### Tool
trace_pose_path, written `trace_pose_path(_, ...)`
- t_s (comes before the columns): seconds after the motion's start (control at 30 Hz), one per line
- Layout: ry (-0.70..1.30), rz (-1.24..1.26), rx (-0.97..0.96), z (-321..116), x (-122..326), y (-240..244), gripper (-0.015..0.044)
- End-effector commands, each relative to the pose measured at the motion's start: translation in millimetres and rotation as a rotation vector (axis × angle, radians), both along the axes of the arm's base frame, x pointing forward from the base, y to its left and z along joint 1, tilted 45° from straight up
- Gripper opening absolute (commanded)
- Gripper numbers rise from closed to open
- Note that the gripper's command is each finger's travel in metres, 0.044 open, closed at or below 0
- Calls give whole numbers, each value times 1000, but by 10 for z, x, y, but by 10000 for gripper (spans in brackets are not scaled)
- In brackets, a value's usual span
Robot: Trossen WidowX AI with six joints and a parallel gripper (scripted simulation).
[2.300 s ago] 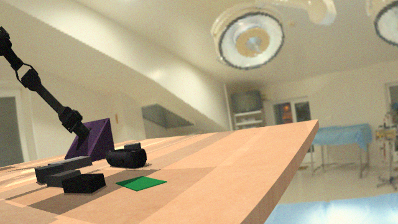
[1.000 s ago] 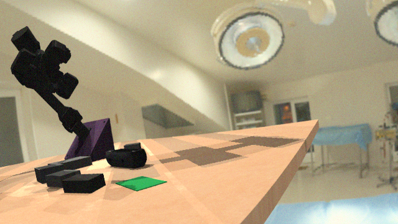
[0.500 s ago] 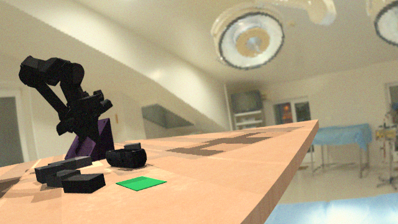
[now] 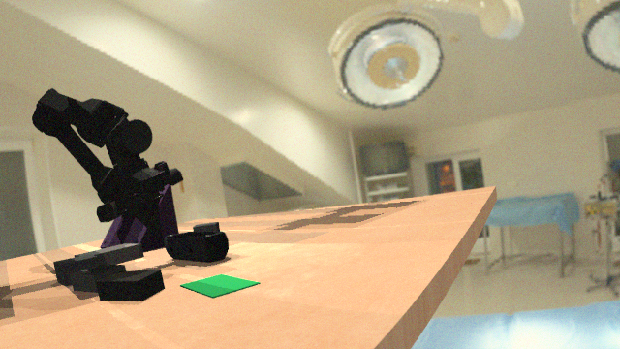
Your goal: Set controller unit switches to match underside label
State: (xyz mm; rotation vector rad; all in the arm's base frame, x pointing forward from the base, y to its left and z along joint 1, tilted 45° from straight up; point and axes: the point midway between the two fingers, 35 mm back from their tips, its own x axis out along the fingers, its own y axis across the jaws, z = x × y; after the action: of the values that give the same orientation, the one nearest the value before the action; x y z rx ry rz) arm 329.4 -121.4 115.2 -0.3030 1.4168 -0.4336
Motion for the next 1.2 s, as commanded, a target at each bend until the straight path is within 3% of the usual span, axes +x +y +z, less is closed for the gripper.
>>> trace_pose_path(0.0, 12, 1, -3, -73, -2, -45, 0)
trace_pose_path(1.17, 13, 1, -5, -377, 13, -315, 0)
